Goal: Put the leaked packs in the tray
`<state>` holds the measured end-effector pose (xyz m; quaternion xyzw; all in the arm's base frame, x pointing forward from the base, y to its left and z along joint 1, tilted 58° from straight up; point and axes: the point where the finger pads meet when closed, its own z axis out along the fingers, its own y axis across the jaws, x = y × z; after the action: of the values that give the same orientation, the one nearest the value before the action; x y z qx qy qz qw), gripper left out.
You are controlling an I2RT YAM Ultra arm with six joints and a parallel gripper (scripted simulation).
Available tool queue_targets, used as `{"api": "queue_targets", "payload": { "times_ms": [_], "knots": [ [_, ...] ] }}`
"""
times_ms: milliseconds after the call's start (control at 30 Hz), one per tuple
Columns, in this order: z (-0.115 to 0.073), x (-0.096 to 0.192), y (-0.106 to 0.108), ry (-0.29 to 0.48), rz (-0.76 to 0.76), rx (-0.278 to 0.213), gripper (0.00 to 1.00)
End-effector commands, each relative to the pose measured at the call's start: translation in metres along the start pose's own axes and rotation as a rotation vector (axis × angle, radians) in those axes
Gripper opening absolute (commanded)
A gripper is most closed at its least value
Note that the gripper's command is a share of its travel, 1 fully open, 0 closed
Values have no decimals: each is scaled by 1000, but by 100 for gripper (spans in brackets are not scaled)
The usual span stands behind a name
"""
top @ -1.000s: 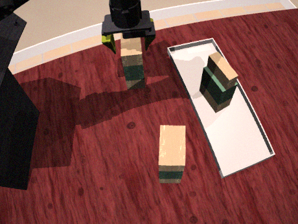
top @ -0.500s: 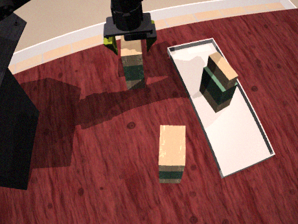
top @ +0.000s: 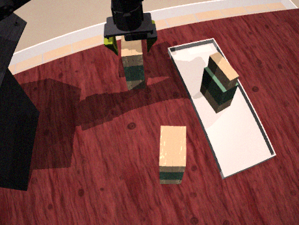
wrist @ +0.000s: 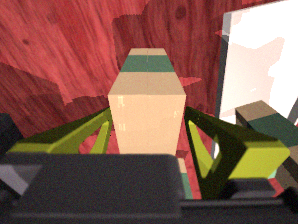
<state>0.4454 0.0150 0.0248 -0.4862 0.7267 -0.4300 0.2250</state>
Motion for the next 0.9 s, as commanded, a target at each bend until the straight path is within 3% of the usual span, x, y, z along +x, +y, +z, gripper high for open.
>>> {"api": "queue_targets", "payload": {
  "times_ms": [0, 467, 500, 867],
  "knots": [
    [-1, -11, -9, -28, 3, 17, 76],
    [-1, -11, -9, -28, 3, 17, 76],
    [-1, -11, -9, -28, 3, 17, 23],
    [-1, -11, -8, -29, 2, 16, 23]
  ]
}}
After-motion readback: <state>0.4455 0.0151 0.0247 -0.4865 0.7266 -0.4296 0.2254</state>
